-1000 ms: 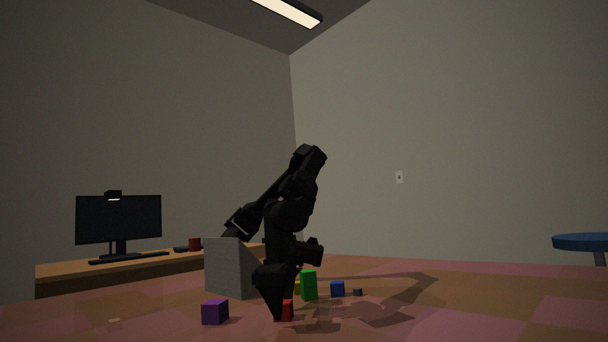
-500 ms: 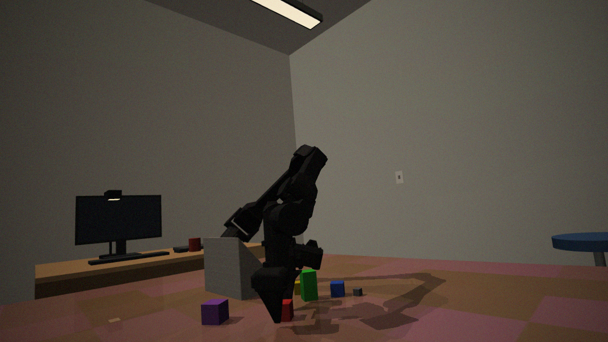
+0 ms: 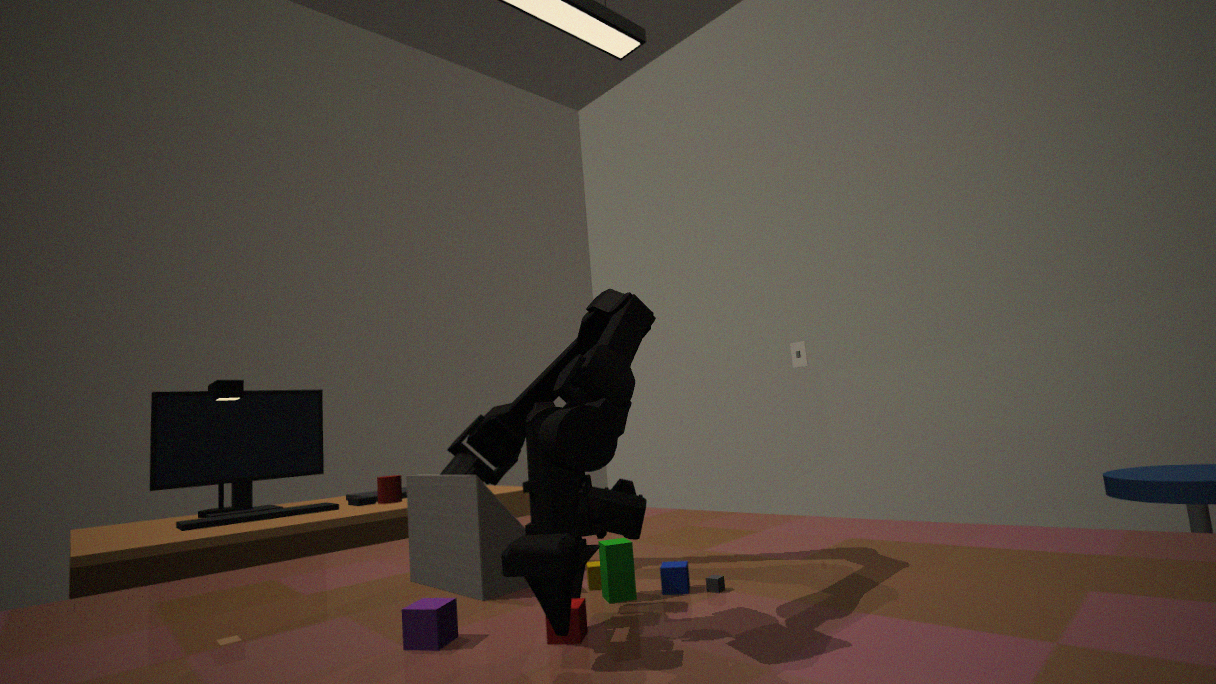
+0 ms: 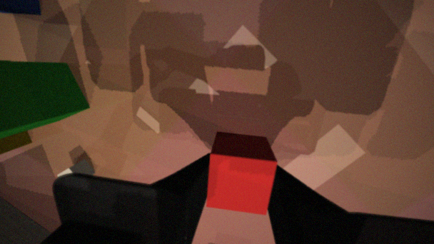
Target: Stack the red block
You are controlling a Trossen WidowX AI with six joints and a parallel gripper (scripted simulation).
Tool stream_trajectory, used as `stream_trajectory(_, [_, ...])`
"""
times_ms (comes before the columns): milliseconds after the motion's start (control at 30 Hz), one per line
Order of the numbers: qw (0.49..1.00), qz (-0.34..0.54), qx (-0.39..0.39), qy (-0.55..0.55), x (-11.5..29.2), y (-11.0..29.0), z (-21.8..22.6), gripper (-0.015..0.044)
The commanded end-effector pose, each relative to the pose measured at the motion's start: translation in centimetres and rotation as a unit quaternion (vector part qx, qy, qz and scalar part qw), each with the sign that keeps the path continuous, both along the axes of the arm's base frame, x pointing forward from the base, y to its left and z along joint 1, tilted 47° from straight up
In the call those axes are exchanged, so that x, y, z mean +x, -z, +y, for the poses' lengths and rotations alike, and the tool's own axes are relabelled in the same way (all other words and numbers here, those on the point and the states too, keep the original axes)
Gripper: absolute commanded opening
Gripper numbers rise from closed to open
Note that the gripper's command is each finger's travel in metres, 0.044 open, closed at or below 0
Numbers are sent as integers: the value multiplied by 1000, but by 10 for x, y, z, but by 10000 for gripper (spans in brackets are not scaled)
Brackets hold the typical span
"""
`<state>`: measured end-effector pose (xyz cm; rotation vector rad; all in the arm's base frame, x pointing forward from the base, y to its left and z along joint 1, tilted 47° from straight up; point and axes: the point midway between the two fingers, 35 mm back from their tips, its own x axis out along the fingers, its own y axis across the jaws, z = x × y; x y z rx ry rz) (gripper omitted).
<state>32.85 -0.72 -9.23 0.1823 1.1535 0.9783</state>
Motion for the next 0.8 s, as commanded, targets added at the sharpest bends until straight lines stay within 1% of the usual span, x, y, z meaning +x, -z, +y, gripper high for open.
stream_trajectory(0, [1000, 1, 2, 2, 0, 0, 0, 111])
stream_trajectory(33, [1000, 1, 2, 2, 0, 0, 0, 105])
stream_trajectory(167, [1000, 1, 1, 2, 0, -7, -7, 0])
stream_trajectory(767, [1000, 2, -1, 2, -7, -75, -82, 0])
